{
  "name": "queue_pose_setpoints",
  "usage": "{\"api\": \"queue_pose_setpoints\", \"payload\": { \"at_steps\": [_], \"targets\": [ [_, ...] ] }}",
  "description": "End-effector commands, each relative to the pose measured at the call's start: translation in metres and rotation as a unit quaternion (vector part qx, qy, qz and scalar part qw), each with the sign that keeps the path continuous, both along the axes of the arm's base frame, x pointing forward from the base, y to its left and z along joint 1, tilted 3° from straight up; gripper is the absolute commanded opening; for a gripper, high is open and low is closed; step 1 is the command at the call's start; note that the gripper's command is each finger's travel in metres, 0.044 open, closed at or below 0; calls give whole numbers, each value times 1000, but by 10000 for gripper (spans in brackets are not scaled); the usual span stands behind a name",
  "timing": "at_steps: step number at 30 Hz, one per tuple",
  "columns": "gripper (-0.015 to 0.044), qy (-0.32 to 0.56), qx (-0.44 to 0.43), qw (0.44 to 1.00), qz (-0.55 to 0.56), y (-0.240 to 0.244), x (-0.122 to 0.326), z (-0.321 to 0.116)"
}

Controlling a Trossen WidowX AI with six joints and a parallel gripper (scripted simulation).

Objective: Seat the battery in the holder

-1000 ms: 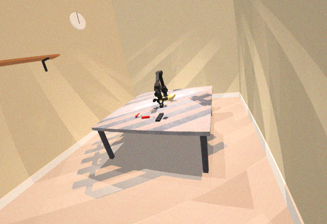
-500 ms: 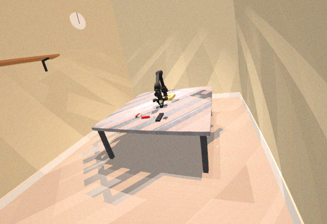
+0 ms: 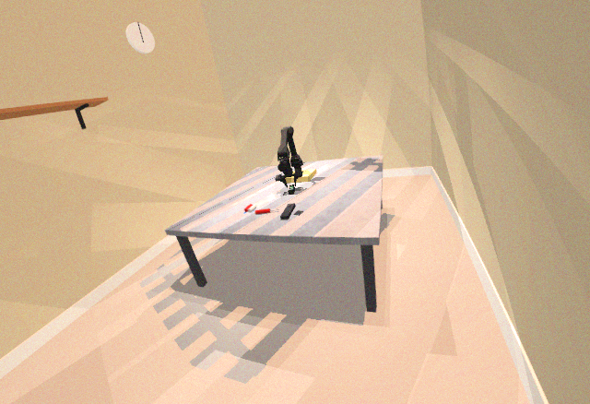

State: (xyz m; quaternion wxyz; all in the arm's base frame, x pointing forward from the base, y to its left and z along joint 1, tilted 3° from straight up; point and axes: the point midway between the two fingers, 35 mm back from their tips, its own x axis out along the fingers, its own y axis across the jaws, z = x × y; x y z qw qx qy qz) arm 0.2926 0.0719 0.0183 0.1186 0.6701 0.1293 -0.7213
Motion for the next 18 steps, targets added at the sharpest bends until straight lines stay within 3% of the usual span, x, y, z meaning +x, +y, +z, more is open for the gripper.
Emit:
{"api": "queue_pose_setpoints", "payload": {
  "at_steps": [1, 5, 18],
  "targets": [
    [345, -11, 3, 1000, 0, 1, 6, 32],
    [440, -12, 3, 1000, 0, 1, 5, 65],
    [440, -12, 3, 1000, 0, 1, 6, 67]
  ]
}}
